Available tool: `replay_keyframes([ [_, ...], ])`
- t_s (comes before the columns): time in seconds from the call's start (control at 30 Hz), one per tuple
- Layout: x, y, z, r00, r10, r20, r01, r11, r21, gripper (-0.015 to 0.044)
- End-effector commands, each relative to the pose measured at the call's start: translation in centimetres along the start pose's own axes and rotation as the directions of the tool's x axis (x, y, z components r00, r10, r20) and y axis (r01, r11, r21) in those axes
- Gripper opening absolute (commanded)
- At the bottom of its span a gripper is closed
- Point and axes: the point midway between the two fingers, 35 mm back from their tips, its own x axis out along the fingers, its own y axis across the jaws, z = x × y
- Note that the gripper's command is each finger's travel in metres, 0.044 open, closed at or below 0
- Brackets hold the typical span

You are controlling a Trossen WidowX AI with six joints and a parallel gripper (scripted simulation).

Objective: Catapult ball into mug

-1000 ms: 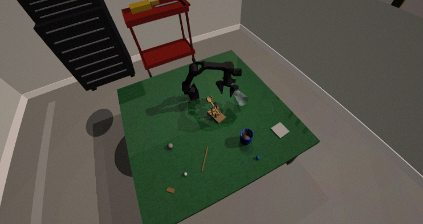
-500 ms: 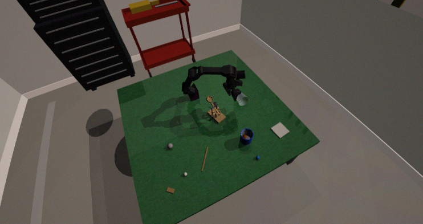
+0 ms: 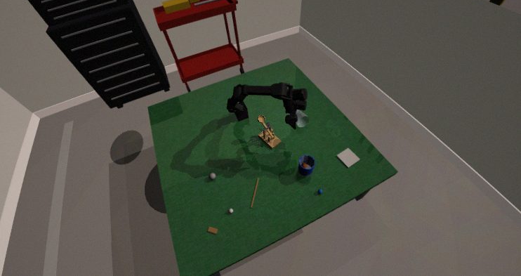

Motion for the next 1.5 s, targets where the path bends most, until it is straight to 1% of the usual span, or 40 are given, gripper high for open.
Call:
replay_keyframes([
  [0.0,-0.1,-2.9,0.3,0.999,-0.008,0.045,0.002,0.99,0.139,0.044],
  [0.33,-0.5,-9.8,0.3,0.989,-0.064,0.133,0.002,0.906,0.424,0.044],
  [0.5,-0.7,-12.6,-0.1,0.982,-0.095,0.161,-0.005,0.848,0.53,0.044],
  [1.47,-0.7,-12.7,-0.1,0.982,-0.099,0.159,0.0,0.85,0.527,0.044],
])
